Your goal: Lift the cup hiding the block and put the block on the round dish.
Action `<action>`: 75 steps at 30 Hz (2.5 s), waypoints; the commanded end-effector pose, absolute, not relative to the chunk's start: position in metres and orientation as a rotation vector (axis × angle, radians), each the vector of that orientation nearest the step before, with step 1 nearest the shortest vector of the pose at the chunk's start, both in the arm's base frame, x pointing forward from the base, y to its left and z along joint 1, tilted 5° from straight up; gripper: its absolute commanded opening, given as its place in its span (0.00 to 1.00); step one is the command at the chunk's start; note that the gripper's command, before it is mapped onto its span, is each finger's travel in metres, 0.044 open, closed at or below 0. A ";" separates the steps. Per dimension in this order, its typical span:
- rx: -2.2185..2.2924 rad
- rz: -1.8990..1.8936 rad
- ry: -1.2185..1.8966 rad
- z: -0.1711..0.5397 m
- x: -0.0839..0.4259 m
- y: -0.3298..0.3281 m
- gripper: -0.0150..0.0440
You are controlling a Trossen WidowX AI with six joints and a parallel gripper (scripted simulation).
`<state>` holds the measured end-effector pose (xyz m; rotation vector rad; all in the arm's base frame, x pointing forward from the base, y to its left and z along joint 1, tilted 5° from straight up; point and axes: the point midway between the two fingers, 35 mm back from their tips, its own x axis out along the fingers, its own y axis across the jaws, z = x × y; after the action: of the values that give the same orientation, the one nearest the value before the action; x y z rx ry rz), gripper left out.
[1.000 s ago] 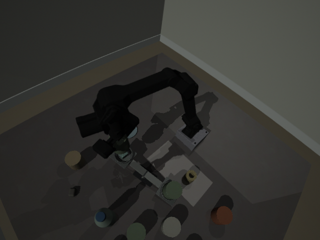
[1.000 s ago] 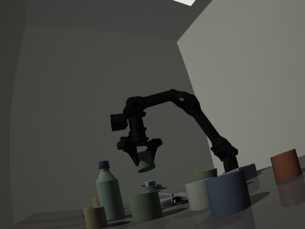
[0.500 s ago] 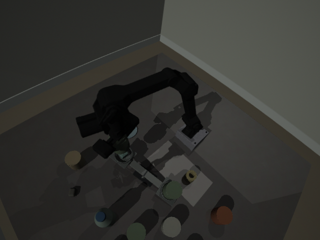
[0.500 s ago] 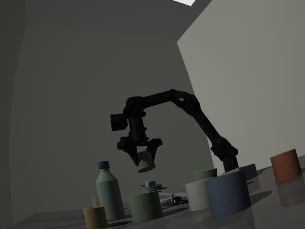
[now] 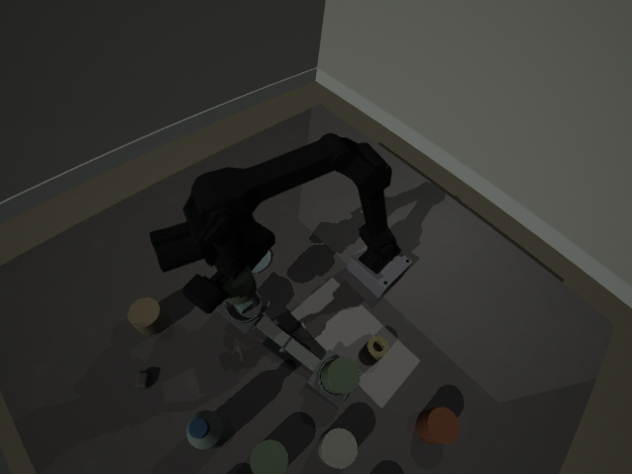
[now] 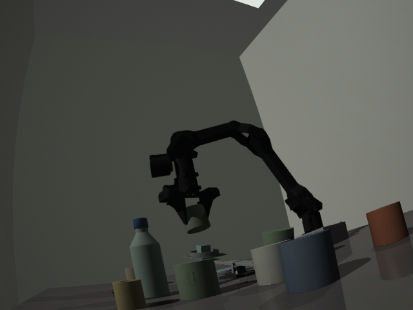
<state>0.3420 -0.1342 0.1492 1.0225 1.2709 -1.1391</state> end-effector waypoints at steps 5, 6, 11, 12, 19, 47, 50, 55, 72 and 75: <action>1.022 -1.139 1.271 0.149 0.342 -0.134 0.25; 1.022 -1.139 1.271 0.149 0.342 -0.134 0.25; 1.020 -1.134 1.271 0.145 0.332 -0.151 0.25; 1.019 -1.132 1.271 0.143 0.327 -0.157 0.25; 1.010 -1.119 1.270 0.131 0.292 -0.199 0.25; 1.003 -1.160 1.261 0.075 0.113 -0.284 0.25; 1.003 -1.160 1.261 0.072 0.113 -0.284 0.25; 1.003 -1.160 1.261 0.051 0.112 -0.287 0.25; 1.003 -1.160 1.261 0.024 0.111 -0.288 0.25; 1.003 -1.160 1.261 0.019 0.111 -0.289 0.25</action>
<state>0.1120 -0.2899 0.0254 1.0044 1.2529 -1.1614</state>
